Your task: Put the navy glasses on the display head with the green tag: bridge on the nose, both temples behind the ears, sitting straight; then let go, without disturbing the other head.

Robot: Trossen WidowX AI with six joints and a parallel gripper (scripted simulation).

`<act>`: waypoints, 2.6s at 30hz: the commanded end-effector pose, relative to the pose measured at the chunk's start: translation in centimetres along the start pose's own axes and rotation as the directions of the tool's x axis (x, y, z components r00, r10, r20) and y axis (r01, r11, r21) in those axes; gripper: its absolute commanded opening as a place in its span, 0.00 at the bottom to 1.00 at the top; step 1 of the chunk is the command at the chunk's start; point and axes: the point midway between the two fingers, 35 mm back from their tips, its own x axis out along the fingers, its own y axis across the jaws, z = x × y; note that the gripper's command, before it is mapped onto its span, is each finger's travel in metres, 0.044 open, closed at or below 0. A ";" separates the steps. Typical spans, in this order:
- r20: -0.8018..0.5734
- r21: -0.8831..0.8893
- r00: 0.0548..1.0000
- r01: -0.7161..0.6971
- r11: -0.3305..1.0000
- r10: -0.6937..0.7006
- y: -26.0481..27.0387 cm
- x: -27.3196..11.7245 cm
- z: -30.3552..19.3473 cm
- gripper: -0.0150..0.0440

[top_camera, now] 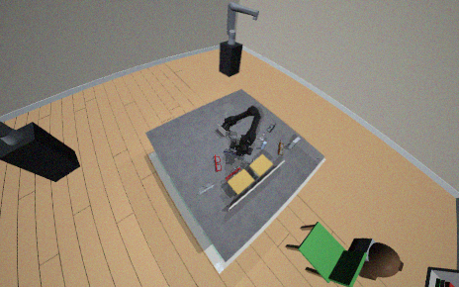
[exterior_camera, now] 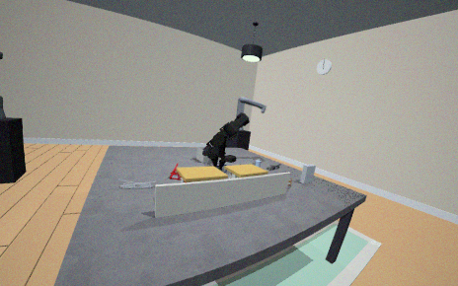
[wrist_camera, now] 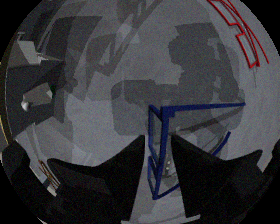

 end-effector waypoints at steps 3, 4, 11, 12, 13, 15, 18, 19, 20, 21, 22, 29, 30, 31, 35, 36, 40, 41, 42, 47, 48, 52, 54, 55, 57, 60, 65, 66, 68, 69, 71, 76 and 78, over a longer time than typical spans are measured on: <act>-0.005 0.002 1.000 -0.002 1.000 0.002 0.1 1.1 -0.1 0.46; -0.005 0.002 1.000 -0.002 1.000 0.002 0.1 1.1 -0.1 0.46; -0.005 0.003 1.000 -0.002 1.000 0.002 -0.2 1.1 -0.1 0.46; -0.005 0.003 1.000 -0.002 1.000 0.002 -0.2 1.1 -0.1 0.46; -0.005 0.003 1.000 -0.002 1.000 0.002 -0.3 1.1 -0.1 0.46; -0.004 0.002 1.000 0.001 1.000 -0.001 -0.1 1.0 -0.1 0.41; -0.004 0.002 1.000 0.001 1.000 -0.001 -0.1 1.0 -0.1 0.35; -0.004 0.002 1.000 0.001 1.000 -0.001 -0.1 1.0 -0.1 0.33; -0.004 0.002 1.000 0.001 1.000 -0.001 -0.1 1.0 -0.1 0.32; -0.004 0.002 1.000 0.001 1.000 -0.001 -0.1 1.0 -0.1 0.31; -0.004 0.002 1.000 0.001 1.000 -0.001 -0.1 1.0 -0.1 0.30; -0.004 0.002 1.000 0.001 1.000 -0.001 -0.1 1.0 -0.1 0.25; -0.004 0.002 1.000 0.001 1.000 -0.001 -0.1 1.0 -0.1 0.25; -0.004 0.002 1.000 0.001 1.000 -0.001 -0.1 1.0 -0.1 0.25; -0.003 0.002 1.000 0.001 1.000 -0.001 -0.1 0.5 -0.1 0.25; -0.003 0.002 1.000 0.001 1.000 -0.001 -0.1 0.2 0.0 0.25; 0.000 0.003 1.000 0.002 1.000 -0.002 0.1 -1.8 0.2 0.25; 0.000 0.003 1.000 0.002 1.000 -0.002 0.1 -2.4 0.3 0.25; 0.001 0.003 1.000 0.002 1.000 -0.002 0.1 -2.9 0.3 0.25; 0.001 0.004 1.000 0.002 1.000 -0.002 0.2 -5.4 0.4 0.25; 0.001 0.004 1.000 0.002 1.000 -0.002 0.2 -5.9 0.4 0.25; 0.000 0.004 1.000 0.001 1.000 -0.001 0.3 -7.6 0.5 0.25; -0.001 0.004 1.000 0.001 1.000 -0.001 0.3 -8.5 0.5 0.25; -0.002 0.003 1.000 0.001 1.000 -0.001 0.4 -8.8 0.4 0.25; -0.002 0.003 1.000 0.001 1.000 -0.001 0.4 -9.1 0.4 0.25; -0.002 0.013 1.000 0.001 1.000 -0.001 0.5 -9.1 0.4 0.25; 0.004 0.089 1.000 -0.001 0.996 0.000 1.8 -9.3 -0.7 0.25; 0.006 0.113 1.000 -0.001 0.994 0.001 2.2 -9.3 -1.0 0.25; 0.009 0.160 1.000 -0.003 0.987 0.002 2.9 -9.4 -1.8 0.25; 0.011 0.184 1.000 -0.004 0.983 0.002 3.3 -9.4 -2.1 0.25; 0.013 0.230 1.000 -0.006 0.973 0.003 4.0 -9.5 -2.9 0.25; 0.018 0.344 1.000 -0.013 0.939 0.007 5.7 -9.5 -4.9 0.25; 0.019 0.387 1.000 -0.016 0.922 0.009 6.4 -9.6 -5.7 0.25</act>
